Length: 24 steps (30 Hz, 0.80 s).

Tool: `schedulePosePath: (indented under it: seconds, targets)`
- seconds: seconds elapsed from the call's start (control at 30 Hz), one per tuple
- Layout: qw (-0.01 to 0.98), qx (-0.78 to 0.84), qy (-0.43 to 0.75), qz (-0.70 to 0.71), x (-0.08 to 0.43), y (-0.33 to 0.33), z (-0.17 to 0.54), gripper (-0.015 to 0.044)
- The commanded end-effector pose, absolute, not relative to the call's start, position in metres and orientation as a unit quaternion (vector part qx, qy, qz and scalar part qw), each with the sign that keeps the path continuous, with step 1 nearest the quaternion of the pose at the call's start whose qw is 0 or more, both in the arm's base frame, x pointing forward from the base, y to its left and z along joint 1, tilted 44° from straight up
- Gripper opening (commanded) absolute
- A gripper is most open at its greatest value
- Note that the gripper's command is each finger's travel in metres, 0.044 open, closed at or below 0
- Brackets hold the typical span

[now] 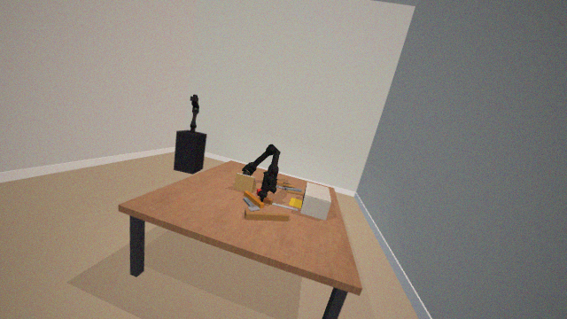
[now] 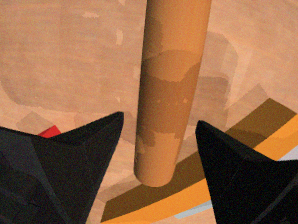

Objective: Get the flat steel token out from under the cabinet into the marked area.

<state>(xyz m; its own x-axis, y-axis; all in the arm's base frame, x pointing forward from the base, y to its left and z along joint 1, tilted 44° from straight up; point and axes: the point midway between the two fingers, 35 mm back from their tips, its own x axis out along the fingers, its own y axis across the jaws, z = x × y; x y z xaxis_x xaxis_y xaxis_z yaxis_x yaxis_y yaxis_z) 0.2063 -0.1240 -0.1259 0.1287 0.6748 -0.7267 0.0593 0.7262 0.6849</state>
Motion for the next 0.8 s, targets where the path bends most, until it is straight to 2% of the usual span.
schedulePosePath:
  seconds: [0.0,0.03,0.2,0.47,0.57,0.77]
  targets:
    - [0.69,0.298,0.621,0.222,0.2056,-0.1218,-0.1272,0.027]
    - [0.69,0.298,0.621,0.222,0.2053,-0.1212,-0.1277,0.027]
    - [0.691,0.295,0.621,0.223,0.2062,-0.1235,-0.1267,0.0139]
    - [0.691,0.295,0.621,0.223,0.2062,-0.1235,-0.1267,0.0085]
    - [0.691,0.295,0.621,0.223,0.2062,-0.1235,-0.1267,0.0006]
    - [0.692,0.293,0.62,0.225,0.2084,-0.1238,-0.1264,0.0]
